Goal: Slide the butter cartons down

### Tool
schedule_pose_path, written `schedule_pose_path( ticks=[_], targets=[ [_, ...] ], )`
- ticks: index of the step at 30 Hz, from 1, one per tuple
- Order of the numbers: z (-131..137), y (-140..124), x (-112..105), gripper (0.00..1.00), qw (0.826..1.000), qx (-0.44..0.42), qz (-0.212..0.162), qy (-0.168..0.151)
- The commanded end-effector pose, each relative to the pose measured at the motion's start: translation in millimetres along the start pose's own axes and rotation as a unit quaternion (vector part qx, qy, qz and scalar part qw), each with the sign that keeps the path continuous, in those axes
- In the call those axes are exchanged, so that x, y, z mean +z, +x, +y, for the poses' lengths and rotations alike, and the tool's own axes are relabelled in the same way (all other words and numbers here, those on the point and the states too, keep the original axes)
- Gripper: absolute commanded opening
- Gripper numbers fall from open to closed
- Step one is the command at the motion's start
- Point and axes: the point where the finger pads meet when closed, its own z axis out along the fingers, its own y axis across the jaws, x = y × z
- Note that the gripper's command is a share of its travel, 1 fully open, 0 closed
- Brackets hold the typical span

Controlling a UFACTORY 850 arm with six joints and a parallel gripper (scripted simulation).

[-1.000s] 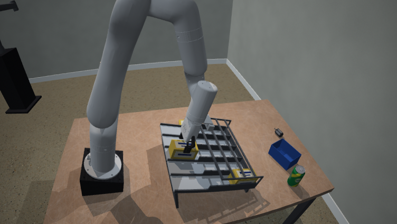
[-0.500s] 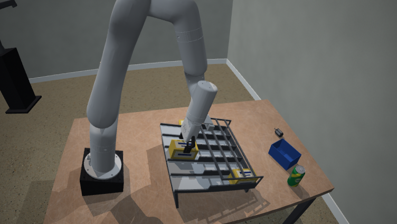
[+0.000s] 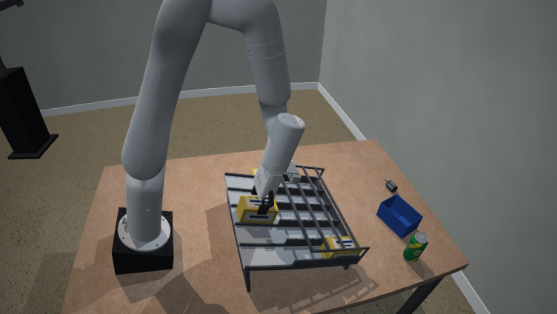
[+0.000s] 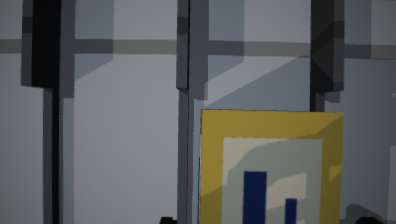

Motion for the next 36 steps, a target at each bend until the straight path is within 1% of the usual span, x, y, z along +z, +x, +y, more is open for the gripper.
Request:
schedule_pose_path(
  ticks=[1, 17, 18, 34, 35, 36],
  targets=[
    [0, 1, -1, 1.00, 1.000, 0.000, 0.001, 0.000],
    [0, 1, -1, 1.00, 1.000, 0.000, 0.001, 0.000],
    [0, 1, 28, 1.00, 1.000, 0.000, 0.001, 0.000],
    [0, 1, 28, 1.00, 1.000, 0.000, 0.001, 0.000],
    [0, 1, 27, 0.00, 1.000, 0.000, 0.001, 0.000],
    [0, 1, 27, 0.00, 1.000, 0.000, 0.001, 0.000]
  ],
)
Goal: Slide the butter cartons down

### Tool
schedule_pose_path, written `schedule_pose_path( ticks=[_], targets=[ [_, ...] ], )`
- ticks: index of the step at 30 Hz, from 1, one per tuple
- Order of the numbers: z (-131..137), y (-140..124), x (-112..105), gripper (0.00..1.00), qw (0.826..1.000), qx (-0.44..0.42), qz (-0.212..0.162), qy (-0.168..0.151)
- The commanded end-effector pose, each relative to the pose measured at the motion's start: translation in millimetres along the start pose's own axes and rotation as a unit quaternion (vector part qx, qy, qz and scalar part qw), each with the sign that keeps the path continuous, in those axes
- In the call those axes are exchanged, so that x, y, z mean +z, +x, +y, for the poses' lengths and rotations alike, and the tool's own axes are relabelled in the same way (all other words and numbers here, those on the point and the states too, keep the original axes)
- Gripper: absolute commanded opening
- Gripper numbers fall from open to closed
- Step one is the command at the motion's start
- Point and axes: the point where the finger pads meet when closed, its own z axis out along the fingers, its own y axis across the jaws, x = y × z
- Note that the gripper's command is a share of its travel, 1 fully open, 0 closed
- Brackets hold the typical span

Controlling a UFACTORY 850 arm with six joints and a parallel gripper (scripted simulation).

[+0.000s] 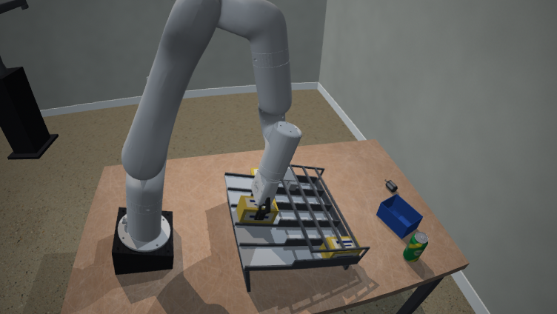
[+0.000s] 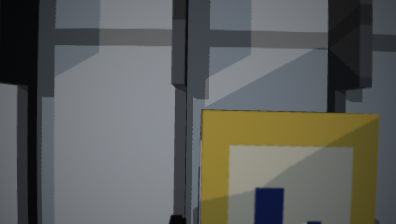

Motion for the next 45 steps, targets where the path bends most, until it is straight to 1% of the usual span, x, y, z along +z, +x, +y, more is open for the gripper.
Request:
schedule_pose_path(
  ticks=[1, 32, 33, 45],
  targets=[
    [0, 1, -1, 0.00, 1.000, 0.000, 0.001, 0.000],
    [0, 1, -1, 0.00, 1.000, 0.000, 0.001, 0.000],
    [1, 1, -29, 0.00, 1.000, 0.000, 0.001, 0.000],
    [1, 1, -29, 0.00, 1.000, 0.000, 0.001, 0.000]
  ],
)
